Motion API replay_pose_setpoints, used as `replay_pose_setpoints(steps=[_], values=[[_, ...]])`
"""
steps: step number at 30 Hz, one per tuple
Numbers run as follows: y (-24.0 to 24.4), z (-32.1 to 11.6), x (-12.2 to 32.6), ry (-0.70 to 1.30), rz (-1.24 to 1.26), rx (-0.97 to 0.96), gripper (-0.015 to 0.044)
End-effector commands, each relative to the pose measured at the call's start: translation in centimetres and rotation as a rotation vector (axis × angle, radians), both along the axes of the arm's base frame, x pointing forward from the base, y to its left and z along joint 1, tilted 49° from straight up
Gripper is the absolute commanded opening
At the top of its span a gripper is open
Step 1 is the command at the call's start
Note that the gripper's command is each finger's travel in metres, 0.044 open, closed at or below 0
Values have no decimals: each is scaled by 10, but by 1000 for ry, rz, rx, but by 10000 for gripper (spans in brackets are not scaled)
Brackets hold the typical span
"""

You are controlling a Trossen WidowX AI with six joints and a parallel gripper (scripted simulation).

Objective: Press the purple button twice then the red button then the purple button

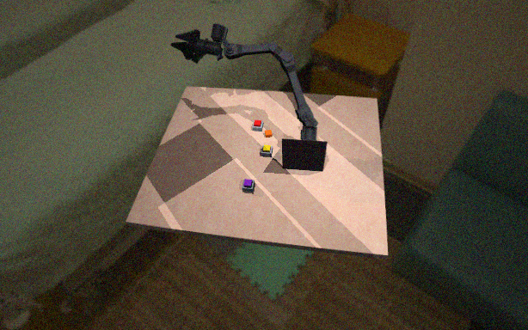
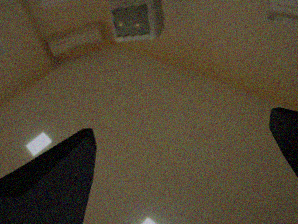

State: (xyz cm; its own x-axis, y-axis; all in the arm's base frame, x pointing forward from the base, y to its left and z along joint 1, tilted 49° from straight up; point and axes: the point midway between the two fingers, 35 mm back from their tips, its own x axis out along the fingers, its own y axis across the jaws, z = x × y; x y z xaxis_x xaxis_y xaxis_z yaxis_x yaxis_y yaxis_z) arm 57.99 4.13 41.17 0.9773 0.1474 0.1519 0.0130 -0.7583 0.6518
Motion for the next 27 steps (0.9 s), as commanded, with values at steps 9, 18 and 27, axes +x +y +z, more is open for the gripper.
replay_pose_setpoints(steps=[9, 18, 27], values=[[81, -213, 11, 544, 58, -455, 400], [127, -366, -55, 933, 260, -959, 400], [134, -486, -181, 1291, 684, -1649, 400]])
